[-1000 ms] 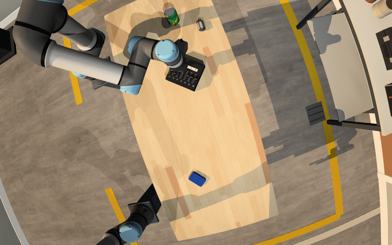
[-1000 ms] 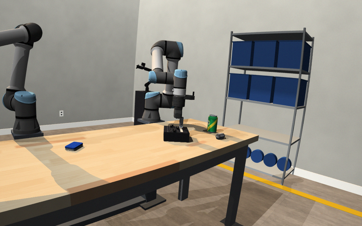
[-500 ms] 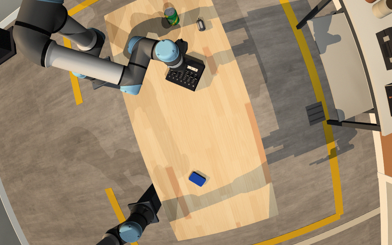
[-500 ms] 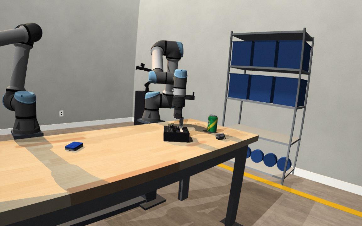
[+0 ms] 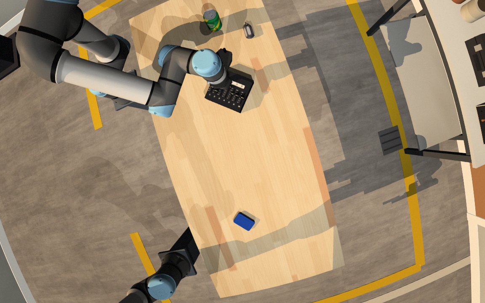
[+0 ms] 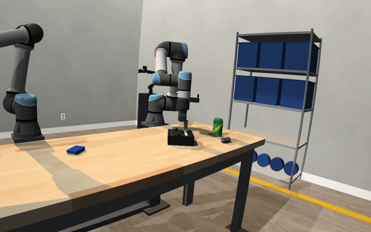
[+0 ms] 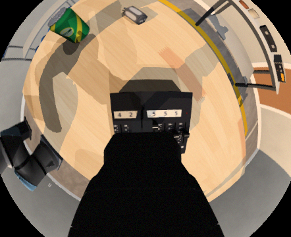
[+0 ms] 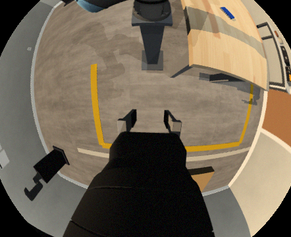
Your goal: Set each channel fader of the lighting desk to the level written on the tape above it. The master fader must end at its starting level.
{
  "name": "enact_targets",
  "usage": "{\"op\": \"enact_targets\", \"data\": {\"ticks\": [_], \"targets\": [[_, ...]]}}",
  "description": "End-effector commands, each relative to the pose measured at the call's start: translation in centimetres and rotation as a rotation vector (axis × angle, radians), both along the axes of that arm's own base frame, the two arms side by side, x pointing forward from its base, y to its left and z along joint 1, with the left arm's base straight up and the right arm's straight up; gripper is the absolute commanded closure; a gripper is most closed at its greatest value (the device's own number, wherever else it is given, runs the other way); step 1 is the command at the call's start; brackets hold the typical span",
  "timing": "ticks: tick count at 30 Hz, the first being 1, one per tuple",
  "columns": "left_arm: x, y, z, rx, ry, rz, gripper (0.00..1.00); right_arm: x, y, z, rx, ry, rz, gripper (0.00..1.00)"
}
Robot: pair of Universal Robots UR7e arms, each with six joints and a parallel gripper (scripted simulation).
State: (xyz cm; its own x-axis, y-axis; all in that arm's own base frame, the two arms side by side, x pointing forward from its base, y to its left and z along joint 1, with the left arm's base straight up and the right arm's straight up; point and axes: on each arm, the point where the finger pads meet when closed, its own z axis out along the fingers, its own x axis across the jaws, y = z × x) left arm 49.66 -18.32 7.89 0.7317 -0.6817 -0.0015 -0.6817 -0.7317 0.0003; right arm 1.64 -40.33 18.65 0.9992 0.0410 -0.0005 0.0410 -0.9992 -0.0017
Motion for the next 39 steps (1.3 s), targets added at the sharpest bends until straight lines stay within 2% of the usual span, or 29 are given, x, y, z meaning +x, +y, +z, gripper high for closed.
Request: {"op": "enact_targets", "data": {"ticks": [1, 39], "targets": [[0.02, -0.04, 0.06, -0.001, -0.001, 0.000, 1.00, 0.01, -0.04, 0.05, -0.002, -0.001, 0.000, 0.00], [-0.69, -0.80, 0.06, -0.001, -0.001, 0.000, 1.00, 0.01, -0.04, 0.05, -0.002, -0.001, 0.000, 0.00]]}}
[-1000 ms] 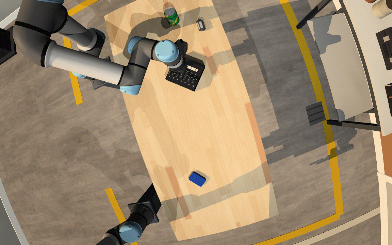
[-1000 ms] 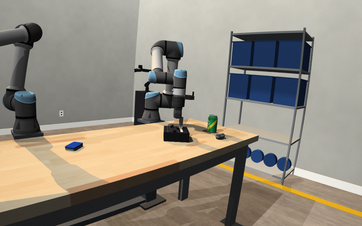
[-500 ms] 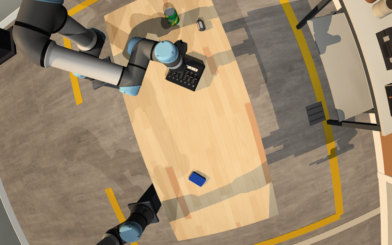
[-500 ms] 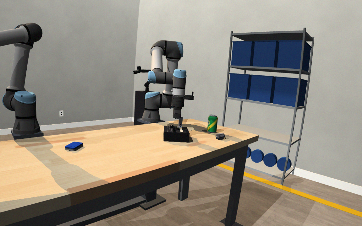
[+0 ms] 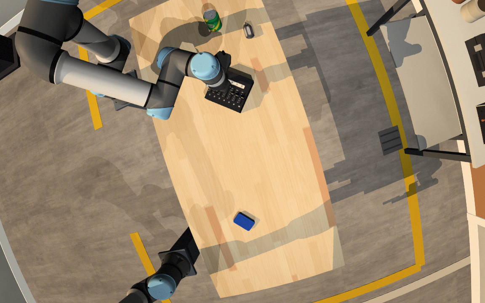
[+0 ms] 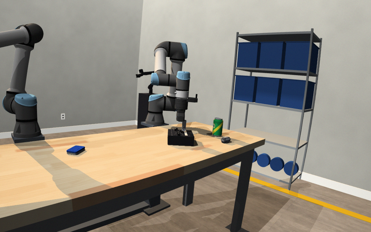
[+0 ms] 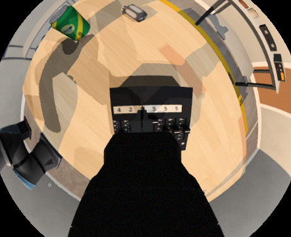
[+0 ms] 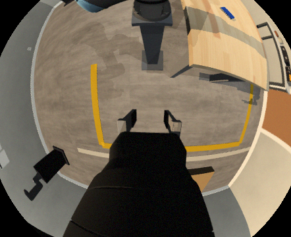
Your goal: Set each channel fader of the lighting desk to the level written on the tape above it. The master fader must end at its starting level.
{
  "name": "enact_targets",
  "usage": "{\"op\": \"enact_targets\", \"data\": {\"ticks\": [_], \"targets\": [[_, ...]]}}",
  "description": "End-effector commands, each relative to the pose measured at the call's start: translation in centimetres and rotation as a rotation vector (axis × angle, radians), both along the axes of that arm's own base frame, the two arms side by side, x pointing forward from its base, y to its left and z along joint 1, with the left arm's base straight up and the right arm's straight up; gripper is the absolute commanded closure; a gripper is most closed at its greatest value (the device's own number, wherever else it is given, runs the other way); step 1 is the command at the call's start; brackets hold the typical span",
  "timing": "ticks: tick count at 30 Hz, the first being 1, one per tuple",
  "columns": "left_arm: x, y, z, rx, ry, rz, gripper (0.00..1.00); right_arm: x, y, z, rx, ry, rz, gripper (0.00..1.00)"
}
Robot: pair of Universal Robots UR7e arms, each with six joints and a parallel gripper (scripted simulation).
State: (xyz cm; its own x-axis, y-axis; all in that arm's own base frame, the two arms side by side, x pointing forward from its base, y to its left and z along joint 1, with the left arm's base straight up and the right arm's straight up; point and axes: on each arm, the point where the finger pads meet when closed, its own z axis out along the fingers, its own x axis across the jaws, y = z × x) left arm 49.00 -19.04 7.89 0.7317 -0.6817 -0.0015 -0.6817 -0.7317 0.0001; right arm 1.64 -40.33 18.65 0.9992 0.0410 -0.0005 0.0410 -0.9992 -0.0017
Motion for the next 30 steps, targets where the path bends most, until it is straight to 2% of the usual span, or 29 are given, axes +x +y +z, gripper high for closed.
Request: {"op": "enact_targets", "data": {"ticks": [1, 30], "targets": [[-0.1, -0.1, 0.1, -0.001, -0.001, 0.000, 1.00, 0.0, 0.0, 0.1, -0.002, -0.001, 0.000, 0.00], [-1.1, -1.2, 0.1, -0.001, -0.001, 0.000, 1.00, 0.0, 0.0, 0.1, -0.002, -0.001, 0.000, 0.00]]}}
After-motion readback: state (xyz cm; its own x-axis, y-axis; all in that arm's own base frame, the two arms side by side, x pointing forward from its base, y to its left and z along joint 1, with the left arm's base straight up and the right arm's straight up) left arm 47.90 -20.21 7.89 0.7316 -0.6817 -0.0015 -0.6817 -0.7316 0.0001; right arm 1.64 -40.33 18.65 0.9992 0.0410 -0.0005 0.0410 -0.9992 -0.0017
